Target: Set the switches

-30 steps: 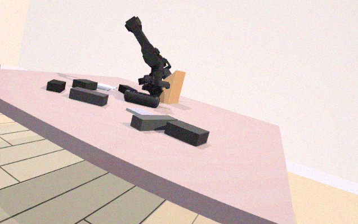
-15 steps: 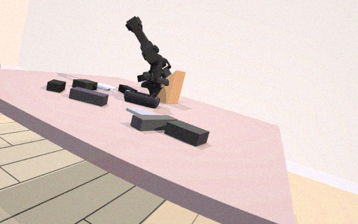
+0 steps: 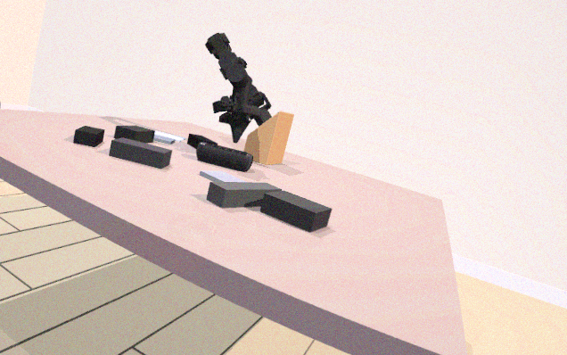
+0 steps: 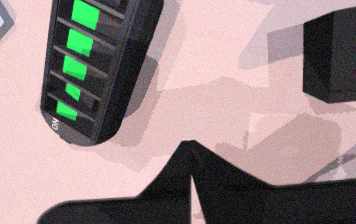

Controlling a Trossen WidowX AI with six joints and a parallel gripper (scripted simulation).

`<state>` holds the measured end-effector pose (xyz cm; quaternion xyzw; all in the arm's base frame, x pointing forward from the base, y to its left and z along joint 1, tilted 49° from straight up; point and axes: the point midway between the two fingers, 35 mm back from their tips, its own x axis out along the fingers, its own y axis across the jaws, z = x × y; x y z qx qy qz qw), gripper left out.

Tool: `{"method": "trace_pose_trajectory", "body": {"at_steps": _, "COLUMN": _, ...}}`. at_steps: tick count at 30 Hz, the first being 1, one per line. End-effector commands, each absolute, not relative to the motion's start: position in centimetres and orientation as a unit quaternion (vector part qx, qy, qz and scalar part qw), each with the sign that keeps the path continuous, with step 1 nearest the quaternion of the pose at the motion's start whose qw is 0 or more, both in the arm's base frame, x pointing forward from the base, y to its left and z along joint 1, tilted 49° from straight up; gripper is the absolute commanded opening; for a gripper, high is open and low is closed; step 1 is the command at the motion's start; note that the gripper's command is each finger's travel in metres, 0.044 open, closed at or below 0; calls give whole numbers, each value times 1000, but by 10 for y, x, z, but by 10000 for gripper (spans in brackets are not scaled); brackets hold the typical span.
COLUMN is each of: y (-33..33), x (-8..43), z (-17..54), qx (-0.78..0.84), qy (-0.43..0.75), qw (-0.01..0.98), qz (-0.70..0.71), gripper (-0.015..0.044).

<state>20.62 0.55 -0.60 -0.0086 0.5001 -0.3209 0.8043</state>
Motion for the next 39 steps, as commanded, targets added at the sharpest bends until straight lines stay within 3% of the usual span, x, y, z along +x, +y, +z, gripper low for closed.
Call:
{"method": "trace_pose_trajectory", "body": {"at_steps": 1, "y": 5, "x": 206, "z": -4, "qx": -8, "qy": 501, "qw": 800, "qz": -329, "gripper": 0}}
{"method": "trace_pose_trajectory", "body": {"at_steps": 39, "y": 39, "x": 374, "z": -4, "qx": 48, "qy": 389, "qw": 663, "qz": -638, "gripper": 0}}
